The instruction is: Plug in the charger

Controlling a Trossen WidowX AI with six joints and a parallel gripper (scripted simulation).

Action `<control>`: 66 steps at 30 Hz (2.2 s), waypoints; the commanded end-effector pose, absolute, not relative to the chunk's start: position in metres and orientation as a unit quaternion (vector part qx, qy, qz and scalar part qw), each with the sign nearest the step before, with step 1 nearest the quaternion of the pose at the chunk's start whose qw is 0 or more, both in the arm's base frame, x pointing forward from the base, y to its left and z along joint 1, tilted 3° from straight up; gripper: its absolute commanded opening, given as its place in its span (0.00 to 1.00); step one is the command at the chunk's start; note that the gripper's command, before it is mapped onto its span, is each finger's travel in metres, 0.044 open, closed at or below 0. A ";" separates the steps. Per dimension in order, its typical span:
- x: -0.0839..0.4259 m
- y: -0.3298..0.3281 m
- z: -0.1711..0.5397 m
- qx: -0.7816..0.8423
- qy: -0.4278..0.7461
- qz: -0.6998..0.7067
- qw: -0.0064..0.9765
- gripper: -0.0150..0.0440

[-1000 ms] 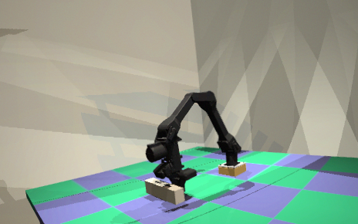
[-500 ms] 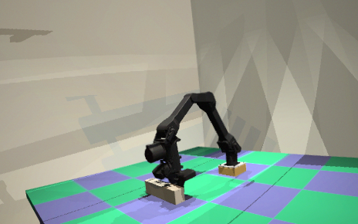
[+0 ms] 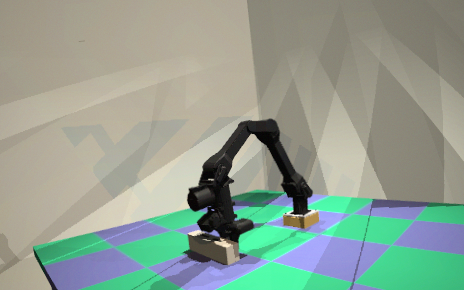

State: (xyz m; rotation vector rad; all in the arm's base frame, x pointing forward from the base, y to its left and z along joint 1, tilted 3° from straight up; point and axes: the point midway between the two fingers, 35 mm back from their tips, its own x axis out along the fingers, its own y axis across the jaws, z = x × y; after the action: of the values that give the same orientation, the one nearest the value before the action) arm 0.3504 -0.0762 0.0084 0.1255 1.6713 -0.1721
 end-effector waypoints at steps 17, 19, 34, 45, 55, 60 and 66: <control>0.351 -0.076 0.008 0.055 0.739 -0.076 0.667 0.92; 0.351 -0.076 0.008 0.055 0.739 -0.076 0.667 1.00; 0.348 -0.076 0.008 0.056 0.736 -0.076 0.670 1.00; 0.345 -0.075 0.008 0.056 0.734 -0.076 0.672 1.00; 0.343 -0.075 0.008 0.056 0.732 -0.076 0.675 1.00; 0.341 -0.075 0.008 0.056 0.731 -0.076 0.676 1.00; 0.340 -0.074 0.008 0.056 0.730 -0.076 0.677 1.00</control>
State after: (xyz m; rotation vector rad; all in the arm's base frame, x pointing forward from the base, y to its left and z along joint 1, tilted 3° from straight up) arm 0.3404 -0.0746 0.0079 0.1243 1.6446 -0.1751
